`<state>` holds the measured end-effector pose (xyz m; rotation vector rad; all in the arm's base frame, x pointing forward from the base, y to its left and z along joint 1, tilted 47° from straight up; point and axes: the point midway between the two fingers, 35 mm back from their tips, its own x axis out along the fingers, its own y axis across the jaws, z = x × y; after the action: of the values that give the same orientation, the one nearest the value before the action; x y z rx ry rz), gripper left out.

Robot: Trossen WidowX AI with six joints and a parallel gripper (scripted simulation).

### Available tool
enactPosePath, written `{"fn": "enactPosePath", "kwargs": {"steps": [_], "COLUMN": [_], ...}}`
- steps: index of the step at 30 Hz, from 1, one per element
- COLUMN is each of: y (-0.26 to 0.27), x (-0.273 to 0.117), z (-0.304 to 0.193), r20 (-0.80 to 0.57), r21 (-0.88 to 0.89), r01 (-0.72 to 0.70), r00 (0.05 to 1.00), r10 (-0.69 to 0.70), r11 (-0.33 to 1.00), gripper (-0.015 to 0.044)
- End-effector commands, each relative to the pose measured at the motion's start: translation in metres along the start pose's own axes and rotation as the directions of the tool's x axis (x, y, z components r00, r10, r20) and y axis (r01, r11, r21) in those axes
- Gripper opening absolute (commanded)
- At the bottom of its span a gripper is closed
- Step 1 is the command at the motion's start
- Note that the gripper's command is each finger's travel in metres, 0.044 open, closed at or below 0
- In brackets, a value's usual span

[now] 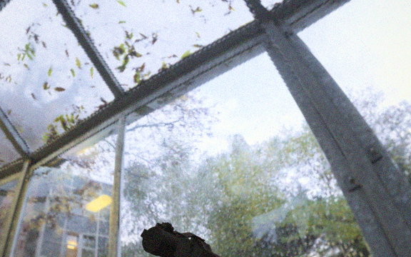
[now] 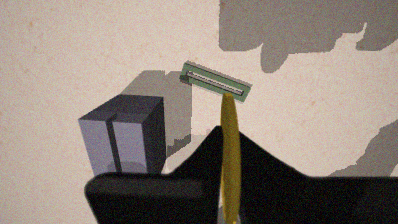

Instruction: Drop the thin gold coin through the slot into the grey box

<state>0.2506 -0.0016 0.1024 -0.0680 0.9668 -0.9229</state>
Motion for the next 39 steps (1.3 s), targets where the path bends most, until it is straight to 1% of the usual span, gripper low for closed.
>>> {"fn": "enactPosePath", "kwargs": {"steps": [1,6,39], "y": [-0.001,0.002,0.077], "x": [0.001,0.0,-0.001], "z": [-0.003,-0.004,-0.039], "r20": [-0.005,-0.006,-0.01], "r21": [0.063,0.063,0.064], "r01": [0.003,0.002,-0.003], "r00": [1.0,1.0,1.0], "r10": [-0.003,-0.002,0.004], "r11": [0.998,0.998,0.998], "gripper": [0.0,0.0,0.0]}}
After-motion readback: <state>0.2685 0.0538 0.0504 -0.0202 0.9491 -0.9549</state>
